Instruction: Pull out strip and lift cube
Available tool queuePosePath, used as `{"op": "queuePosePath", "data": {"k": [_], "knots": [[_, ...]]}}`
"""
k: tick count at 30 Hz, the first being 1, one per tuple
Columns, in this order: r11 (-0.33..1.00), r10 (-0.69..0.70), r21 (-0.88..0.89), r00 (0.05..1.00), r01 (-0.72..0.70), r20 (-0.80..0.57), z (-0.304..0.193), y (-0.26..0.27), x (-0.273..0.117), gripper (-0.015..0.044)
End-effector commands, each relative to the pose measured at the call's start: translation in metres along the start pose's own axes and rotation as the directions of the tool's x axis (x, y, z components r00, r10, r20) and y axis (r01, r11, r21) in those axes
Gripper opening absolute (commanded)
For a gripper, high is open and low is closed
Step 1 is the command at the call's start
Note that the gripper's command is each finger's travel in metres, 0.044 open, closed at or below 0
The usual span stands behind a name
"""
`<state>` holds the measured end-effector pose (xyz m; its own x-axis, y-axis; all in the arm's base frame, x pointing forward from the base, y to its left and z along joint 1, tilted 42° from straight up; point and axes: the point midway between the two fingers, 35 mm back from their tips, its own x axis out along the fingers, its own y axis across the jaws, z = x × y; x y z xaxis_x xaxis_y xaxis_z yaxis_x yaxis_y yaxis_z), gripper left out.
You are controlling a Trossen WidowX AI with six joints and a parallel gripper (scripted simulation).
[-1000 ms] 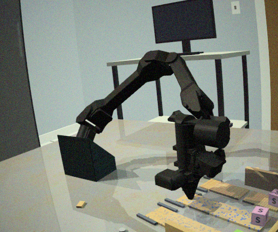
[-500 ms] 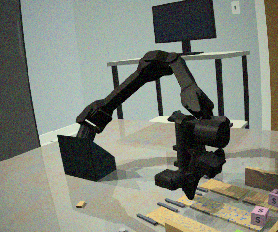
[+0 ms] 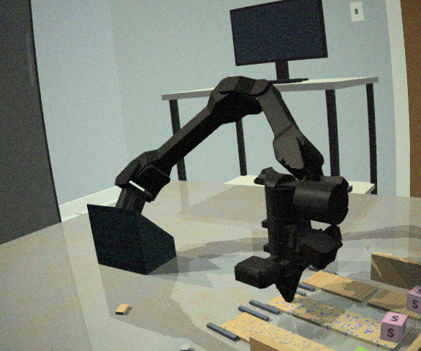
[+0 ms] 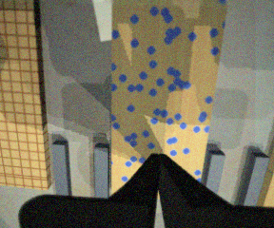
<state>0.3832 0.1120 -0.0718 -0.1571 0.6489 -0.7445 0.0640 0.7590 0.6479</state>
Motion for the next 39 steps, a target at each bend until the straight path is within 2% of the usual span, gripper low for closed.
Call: {"op": "queuePosePath", "data": {"k": [1,12,39], "knots": [[1.0,0.002,0.002,1.0,-0.002,-0.001,0.0,0.001,0.002,0.0],[1.0,0.003,0.002,1.0,-0.003,-0.001,-0.002,0.001,0.003,0.0],[1.0,0.003,0.003,1.0,-0.003,-0.003,-0.043,0.0,0.004,0.0]]}}
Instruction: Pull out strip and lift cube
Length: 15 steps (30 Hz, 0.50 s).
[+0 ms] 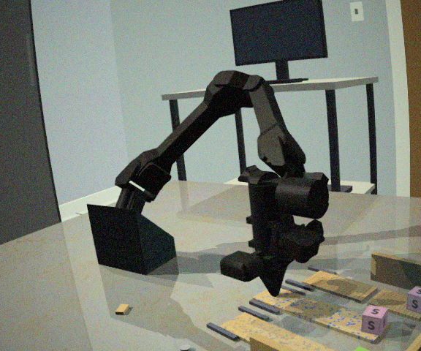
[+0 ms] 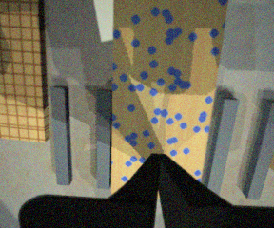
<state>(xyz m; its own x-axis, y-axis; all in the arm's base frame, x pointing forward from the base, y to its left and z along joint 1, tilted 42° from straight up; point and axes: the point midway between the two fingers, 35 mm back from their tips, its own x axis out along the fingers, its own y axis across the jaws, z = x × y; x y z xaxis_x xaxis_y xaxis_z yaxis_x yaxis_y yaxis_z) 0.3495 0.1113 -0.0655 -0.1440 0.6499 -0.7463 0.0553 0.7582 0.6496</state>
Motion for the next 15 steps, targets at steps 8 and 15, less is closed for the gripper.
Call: {"op": "queuePosePath", "data": {"k": [8,15], "knots": [[1.0,0.002,0.013,1.0,-0.002,-0.017,-0.022,-0.001,0.004,0.0],[1.0,0.002,0.013,1.0,-0.002,-0.017,-0.032,-0.001,0.005,0.0]]}}
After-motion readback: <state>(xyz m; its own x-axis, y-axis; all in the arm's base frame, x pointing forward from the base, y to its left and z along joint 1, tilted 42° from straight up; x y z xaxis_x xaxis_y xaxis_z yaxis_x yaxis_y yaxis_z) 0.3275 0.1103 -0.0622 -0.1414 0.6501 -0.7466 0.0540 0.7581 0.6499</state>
